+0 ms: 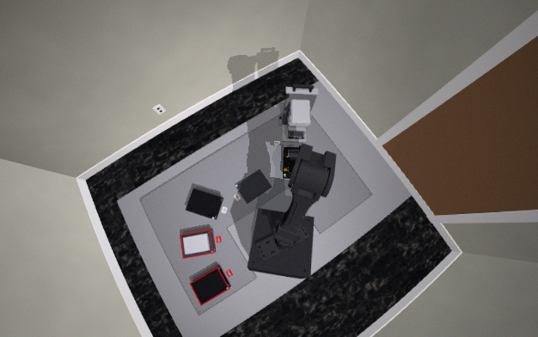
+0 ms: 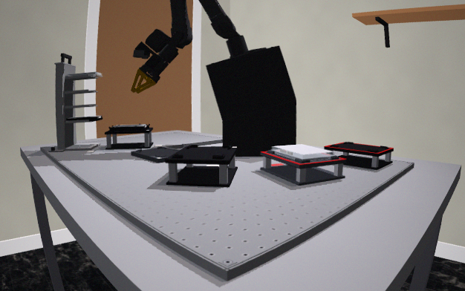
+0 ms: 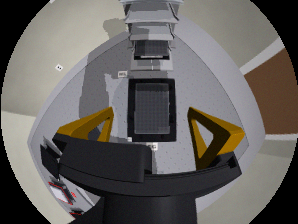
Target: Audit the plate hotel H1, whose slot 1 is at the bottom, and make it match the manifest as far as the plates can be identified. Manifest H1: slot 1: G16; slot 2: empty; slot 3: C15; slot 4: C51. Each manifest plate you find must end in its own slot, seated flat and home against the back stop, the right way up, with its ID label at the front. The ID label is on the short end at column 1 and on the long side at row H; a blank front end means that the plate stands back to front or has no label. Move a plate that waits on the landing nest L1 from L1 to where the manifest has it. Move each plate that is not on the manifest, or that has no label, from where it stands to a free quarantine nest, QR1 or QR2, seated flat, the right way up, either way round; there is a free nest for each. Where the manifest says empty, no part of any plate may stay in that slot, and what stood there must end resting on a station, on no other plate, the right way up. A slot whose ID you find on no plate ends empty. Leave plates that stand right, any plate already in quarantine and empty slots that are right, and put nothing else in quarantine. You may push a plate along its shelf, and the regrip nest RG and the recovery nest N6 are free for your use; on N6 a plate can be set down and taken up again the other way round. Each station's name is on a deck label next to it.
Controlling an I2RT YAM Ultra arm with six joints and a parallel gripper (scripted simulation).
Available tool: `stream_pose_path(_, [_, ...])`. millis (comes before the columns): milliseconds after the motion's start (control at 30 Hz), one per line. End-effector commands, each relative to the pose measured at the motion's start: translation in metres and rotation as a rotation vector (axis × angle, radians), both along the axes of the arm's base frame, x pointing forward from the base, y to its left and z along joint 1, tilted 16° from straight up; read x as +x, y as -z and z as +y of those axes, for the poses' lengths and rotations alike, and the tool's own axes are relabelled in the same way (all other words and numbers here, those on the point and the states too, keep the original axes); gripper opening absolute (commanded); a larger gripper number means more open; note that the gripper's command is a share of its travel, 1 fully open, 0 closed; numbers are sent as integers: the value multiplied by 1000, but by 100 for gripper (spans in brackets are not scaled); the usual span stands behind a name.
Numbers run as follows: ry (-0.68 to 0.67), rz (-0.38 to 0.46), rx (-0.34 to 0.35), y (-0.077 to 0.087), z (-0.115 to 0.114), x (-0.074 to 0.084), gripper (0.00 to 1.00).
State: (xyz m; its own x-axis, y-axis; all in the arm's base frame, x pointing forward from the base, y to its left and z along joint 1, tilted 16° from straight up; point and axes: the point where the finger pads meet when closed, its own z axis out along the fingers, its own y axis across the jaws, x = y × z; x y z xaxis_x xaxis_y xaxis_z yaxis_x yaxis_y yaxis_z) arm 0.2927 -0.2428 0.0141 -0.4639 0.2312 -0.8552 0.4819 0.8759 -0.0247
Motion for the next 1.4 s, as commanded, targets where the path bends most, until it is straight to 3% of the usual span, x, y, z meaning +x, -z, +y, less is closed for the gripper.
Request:
stream_pose_path(0, [-4,-39,-38,-4,-6,7,100])
stream_pose_path(467, [-4,-39,-37,35,-13,16,100])
stream_pose_path(1367, [-4,-39,-37,35,-13,16,100])
